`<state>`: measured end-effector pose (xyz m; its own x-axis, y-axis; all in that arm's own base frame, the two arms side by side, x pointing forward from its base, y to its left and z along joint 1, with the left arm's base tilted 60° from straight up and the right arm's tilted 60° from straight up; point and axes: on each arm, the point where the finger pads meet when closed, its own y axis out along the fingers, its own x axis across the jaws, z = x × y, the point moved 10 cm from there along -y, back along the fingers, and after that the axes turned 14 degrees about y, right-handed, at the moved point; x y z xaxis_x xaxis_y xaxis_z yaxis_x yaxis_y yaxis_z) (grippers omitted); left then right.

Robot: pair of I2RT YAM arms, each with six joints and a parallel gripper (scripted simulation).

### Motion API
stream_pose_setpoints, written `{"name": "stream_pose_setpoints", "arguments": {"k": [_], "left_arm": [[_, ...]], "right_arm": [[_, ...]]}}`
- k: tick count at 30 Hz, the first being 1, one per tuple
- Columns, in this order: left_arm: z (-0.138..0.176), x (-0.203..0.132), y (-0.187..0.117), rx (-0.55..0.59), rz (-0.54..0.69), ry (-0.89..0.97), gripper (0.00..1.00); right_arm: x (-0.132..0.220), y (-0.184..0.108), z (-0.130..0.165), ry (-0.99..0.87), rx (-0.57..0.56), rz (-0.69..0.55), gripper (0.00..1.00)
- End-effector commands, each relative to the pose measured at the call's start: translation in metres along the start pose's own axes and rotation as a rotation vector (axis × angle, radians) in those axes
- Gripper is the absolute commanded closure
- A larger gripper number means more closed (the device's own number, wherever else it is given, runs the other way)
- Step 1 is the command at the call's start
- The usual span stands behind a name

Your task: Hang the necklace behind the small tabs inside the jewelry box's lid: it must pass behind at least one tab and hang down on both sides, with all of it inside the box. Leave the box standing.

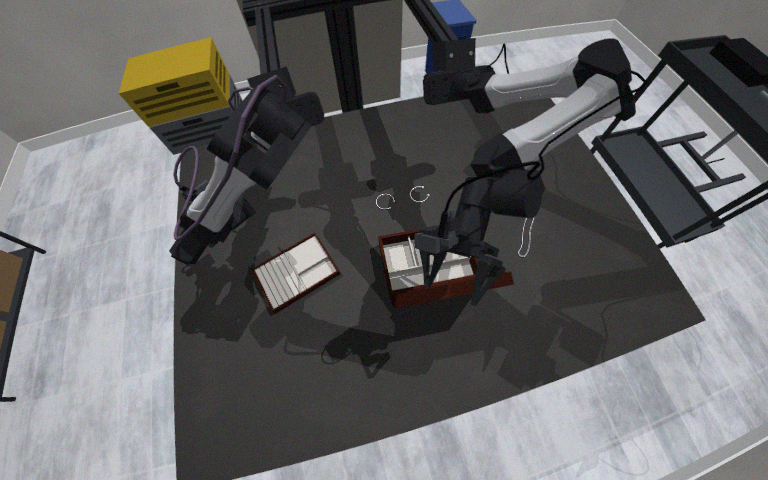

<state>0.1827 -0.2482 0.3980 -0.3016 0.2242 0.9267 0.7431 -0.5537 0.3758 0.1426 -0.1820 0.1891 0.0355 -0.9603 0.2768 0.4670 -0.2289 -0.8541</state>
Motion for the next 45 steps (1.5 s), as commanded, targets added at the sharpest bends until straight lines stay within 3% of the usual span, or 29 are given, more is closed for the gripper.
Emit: {"name": "stream_pose_setpoints", "arguments": {"k": [1,18,19,35,45], "left_arm": [[-0.001,0.005,-0.001,-0.006,-0.016,-0.009,0.0],[0.0,0.011,-0.001,-0.004,-0.033,-0.014,0.0],[0.0,0.011,-0.001,-0.004,-0.033,-0.014,0.75],[0.0,0.011,-0.001,-0.004,-0.033,-0.014,0.75],[0.049,-0.024,-0.04,0.028,0.1,0.004,0.75]], "right_arm": [[0.001,-0.002,0.0,0.003,0.001,-0.009,0.0],[0.002,-0.004,0.001,0.0,0.007,-0.016,0.0],[0.002,-0.004,0.001,0.0,0.007,-0.016,0.0],[0.002,-0.004,0.001,0.0,0.007,-0.016,0.0],[0.009,-0.015,0.037,-0.389,0.085,-0.15,0.0]]}}
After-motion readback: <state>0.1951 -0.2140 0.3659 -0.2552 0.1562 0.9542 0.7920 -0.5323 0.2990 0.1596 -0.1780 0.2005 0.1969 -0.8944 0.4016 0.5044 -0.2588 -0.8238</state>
